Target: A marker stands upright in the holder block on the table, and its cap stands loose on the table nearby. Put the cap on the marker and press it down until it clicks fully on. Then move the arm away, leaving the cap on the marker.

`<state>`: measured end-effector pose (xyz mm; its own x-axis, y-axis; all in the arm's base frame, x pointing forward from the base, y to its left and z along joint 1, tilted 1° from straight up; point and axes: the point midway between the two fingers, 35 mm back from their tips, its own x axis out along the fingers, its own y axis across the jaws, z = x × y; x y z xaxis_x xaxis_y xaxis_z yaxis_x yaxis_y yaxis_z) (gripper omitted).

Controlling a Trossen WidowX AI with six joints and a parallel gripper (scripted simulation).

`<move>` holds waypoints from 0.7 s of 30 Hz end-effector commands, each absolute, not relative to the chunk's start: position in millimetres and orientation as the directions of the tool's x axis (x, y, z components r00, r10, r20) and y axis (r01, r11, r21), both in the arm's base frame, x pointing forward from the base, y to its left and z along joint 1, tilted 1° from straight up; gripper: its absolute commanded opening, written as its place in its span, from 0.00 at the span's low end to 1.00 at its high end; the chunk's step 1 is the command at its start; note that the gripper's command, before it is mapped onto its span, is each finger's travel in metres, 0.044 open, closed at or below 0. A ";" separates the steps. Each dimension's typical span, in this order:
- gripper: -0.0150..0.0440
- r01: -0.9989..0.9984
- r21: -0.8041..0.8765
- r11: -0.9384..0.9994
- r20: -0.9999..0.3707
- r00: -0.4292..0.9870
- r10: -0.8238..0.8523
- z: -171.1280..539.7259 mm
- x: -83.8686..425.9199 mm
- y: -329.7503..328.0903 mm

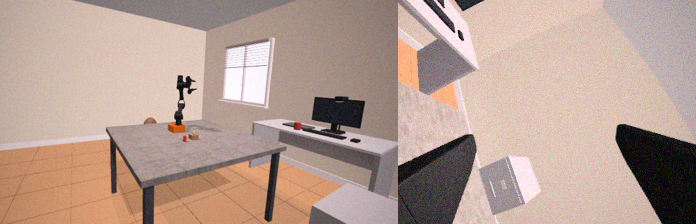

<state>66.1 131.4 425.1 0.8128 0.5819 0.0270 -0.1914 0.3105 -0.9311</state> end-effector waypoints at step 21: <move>0.67 -0.474 -0.418 0.775 -0.465 0.844 0.266 350.4 259.4 -34.2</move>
<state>234.5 -14.0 375.4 0.8806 0.3117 -0.3568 -0.4614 0.7354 -0.4963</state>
